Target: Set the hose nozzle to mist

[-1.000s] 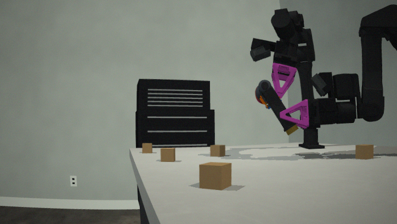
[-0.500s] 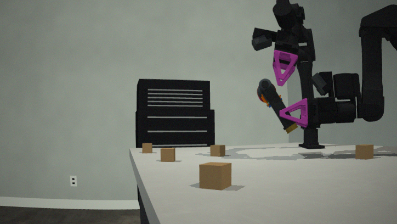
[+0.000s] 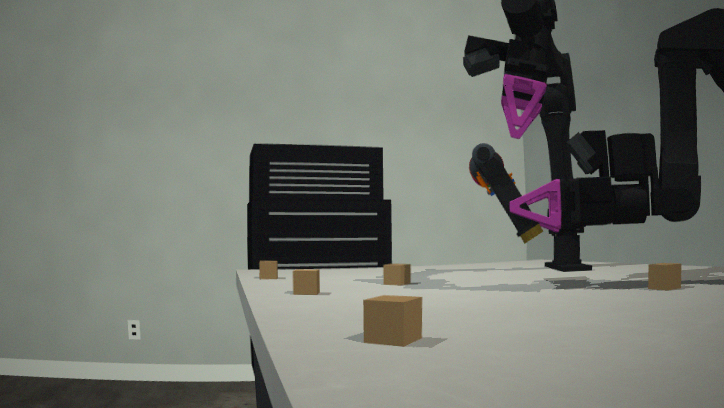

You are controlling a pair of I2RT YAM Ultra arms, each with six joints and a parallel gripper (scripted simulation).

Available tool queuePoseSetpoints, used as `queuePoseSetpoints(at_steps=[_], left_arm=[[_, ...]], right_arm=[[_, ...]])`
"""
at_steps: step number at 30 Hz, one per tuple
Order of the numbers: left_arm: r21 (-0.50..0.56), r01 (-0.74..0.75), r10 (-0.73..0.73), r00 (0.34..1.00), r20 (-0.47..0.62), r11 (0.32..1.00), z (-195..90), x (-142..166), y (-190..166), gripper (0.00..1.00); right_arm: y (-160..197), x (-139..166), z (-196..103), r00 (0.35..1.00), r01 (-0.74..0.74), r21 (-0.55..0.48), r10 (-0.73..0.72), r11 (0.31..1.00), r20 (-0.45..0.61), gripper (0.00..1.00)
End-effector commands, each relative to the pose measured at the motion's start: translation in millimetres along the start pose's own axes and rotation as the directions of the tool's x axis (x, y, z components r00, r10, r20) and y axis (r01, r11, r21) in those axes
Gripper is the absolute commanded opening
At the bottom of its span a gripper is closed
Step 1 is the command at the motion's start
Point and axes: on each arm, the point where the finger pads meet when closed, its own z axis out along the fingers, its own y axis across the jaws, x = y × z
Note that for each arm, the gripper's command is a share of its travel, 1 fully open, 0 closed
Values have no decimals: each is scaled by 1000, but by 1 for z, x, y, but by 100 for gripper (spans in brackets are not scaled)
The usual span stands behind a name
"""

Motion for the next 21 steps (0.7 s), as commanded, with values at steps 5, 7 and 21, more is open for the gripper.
queuePoseSetpoints(at_steps=[5,7,21], left_arm=[[-7,38,-36,982,188,999,9,-58,2,35],[-7,38,-36,982,188,999,9,-58,2,35],[-7,38,-36,982,188,999,9,-58,2,35]], right_arm=[[-3,3,-17,1000,12,28,-12,1000,7,38],[-4,0,-31,1000,6,5,-6,1000,16,38],[-7,-7,-33,1000,-8,7,7,1000,24,38]])
